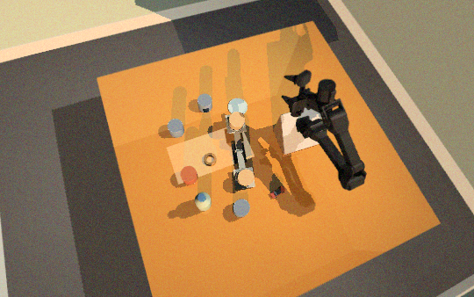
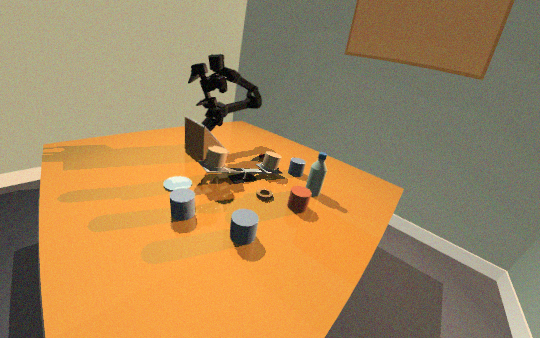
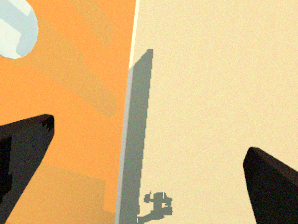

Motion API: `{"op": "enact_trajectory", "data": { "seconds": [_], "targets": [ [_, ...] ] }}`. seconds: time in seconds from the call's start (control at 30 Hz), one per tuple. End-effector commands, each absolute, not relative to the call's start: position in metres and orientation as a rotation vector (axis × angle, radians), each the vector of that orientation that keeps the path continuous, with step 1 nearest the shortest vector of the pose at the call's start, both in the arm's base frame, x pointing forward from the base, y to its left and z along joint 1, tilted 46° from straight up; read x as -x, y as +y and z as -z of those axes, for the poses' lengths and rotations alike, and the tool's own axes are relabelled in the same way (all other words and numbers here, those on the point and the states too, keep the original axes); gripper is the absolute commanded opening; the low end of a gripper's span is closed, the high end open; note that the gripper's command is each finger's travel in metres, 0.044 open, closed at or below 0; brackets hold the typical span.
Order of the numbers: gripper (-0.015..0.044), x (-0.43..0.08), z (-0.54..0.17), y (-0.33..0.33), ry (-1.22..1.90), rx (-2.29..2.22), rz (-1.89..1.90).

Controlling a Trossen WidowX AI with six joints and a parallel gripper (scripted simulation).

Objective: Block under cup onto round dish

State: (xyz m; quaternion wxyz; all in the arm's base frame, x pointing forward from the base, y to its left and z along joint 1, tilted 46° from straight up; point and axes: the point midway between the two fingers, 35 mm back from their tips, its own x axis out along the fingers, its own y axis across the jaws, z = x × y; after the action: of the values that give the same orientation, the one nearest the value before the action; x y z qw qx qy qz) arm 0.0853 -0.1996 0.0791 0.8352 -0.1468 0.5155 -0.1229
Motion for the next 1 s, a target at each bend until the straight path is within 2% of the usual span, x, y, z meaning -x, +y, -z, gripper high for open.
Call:
{"op": "enact_trajectory", "data": {
  "seconds": [0.0,0.97],
  "targets": [
    [0.0440,-0.099,-0.081,-0.192,1.037,0.218,0.225],
    [0.0440,-0.181,-0.118,-0.100,0.799,-0.664,-0.104]
  ]
}}
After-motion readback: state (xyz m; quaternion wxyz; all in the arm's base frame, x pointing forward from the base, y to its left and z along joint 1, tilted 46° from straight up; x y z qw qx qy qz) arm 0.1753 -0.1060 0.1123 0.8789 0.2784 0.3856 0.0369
